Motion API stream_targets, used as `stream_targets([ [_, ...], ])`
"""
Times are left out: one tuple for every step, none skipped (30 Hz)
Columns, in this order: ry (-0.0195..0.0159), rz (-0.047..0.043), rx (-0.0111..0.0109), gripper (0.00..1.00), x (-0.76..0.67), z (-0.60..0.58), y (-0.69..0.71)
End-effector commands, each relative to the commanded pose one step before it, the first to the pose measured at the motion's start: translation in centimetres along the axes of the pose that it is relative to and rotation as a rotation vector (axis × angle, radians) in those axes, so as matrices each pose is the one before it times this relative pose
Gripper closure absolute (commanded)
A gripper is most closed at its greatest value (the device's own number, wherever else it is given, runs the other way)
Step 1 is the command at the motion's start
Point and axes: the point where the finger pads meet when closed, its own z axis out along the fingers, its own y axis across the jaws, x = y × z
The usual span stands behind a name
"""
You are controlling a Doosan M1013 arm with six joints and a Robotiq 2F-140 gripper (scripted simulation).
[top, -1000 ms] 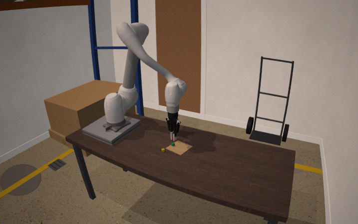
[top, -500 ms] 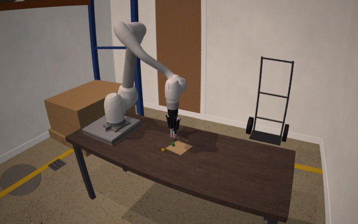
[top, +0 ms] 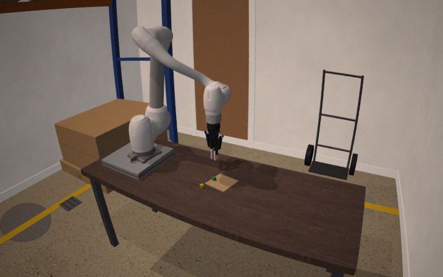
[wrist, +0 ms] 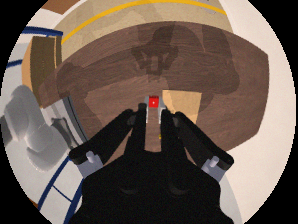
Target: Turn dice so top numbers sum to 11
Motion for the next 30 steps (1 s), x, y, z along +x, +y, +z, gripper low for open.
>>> stream_targets([
  [0.00006, -0.00004, 0.00022, 0.91, -0.001, -0.295, -0.003],
  [0.0, 0.0, 0.0, 0.91, 0.0, 0.0, 0.0],
  [0.0, 0.0, 0.0, 0.91, 0.0, 0.0, 0.0],
  [0.0, 0.0, 0.0, 0.91, 0.0, 0.0, 0.0],
  [0.0, 0.0, 0.0, 0.91, 0.0, 0.0, 0.0],
  [0.0, 0.0, 0.0, 0.91, 0.0, 0.0, 0.0],
  [0.0, 0.0, 0.0, 0.91, 0.0, 0.0, 0.0],
  [0.0, -0.00046, 0.0, 0.91, 0.002, 0.0, 0.002],
  [0.0, -0.00303, 0.0, 0.91, 0.011, 0.0, 0.013],
  [0.0, -0.00777, 0.0, 0.91, 0.028, 0.001, 0.032],
  [0.0, -0.01422, 0.0, 0.91, 0.051, 0.002, 0.06],
  [0.0, -0.02199, 0.0, 0.91, 0.078, 0.003, 0.093],
  [0.0, -0.0307, 0.0, 0.91, 0.107, 0.004, 0.133],
  [0.0, -0.04, 0.0, 0.91, 0.134, 0.006, 0.177],
  [-0.00001, -0.04957, -0.00001, 0.91, 0.159, 0.008, 0.225],
  [-0.00001, -0.05912, -0.00001, 0.91, 0.177, 0.011, 0.276],
  [0.0, -0.02671, 0.0, 0.91, 0.073, 0.006, 0.129],
  [0.0, -0.0306, 0.0, 0.91, 0.08, 0.007, 0.15],
  [0.0, -0.01107, 0.0, 0.91, 0.027, 0.002, 0.055],
  [0.0, 0.0, 0.0, 0.91, 0.0, 0.0, 0.0],
  [0.0, 0.0, 0.0, 0.91, 0.0, 0.0, 0.0],
  [-0.00001, -0.07709, -0.00001, 0.91, 0.187, 0.019, 0.385],
  [-0.00001, -0.05982, 0.0, 0.91, 0.123, 0.016, 0.308],
  [0.0, -0.02368, 0.0, 0.91, 0.042, 0.007, 0.125],
  [0.0, -0.00158, 0.0, 0.91, 0.003, 0.0, 0.008],
  [-0.00001, -0.06047, 0.0, 0.91, 0.1, 0.018, 0.32],
  [-0.00001, -0.03167, 0.0, 0.91, 0.043, 0.01, 0.171],
  [-0.00001, -0.0322, 0.0, 0.91, 0.038, 0.011, 0.175],
  [-0.00001, -0.03297, 0.0, 0.91, 0.034, 0.011, 0.18],
  [-0.00001, -0.03297, 0.0, 0.91, 0.029, 0.012, 0.181],
])
